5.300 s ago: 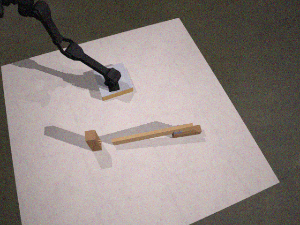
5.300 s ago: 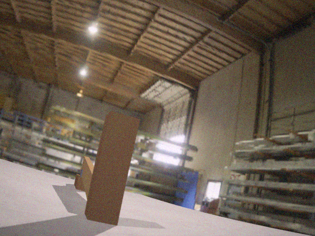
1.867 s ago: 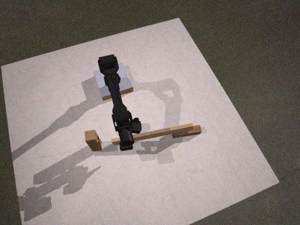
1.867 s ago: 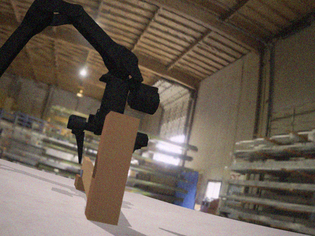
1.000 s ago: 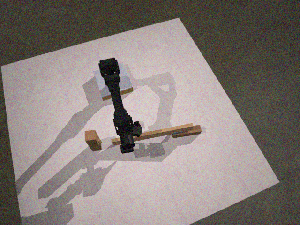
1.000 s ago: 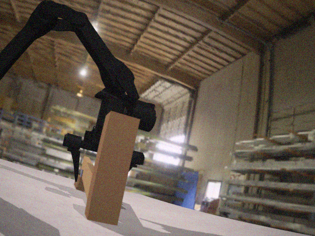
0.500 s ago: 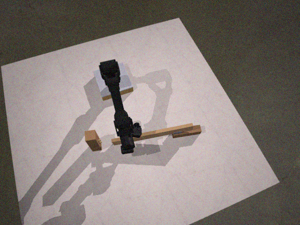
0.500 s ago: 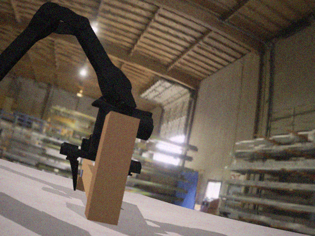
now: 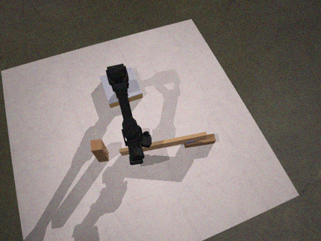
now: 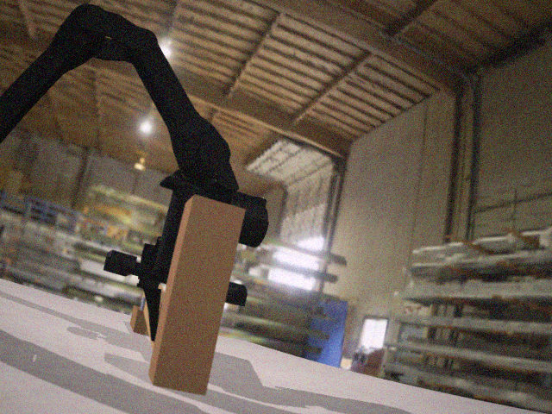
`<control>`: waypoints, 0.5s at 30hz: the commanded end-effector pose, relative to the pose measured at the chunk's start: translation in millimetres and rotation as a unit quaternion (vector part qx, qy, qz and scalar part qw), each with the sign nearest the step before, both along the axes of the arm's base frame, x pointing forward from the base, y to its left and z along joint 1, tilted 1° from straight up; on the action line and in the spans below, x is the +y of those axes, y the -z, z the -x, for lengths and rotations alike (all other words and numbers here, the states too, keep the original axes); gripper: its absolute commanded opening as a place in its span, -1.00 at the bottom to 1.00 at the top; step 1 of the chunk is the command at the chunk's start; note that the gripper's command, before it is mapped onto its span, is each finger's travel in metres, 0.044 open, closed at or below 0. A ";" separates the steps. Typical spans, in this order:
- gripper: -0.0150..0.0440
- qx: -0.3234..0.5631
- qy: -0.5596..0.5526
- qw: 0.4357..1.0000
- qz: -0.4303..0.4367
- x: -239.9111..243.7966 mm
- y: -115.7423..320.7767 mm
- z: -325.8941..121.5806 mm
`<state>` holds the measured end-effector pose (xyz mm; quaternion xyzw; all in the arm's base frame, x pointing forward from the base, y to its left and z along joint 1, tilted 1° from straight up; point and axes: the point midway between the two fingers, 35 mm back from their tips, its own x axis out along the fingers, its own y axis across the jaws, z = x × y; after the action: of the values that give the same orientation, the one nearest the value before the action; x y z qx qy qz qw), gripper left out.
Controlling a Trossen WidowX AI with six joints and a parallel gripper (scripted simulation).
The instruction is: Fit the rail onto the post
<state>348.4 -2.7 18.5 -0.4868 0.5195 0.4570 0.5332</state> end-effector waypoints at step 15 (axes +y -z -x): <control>-0.49 0.000 -0.002 1.000 -0.002 0.6 0.6 -0.1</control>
<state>348.4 -2.7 18.4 -0.4873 0.5190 0.4574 0.5328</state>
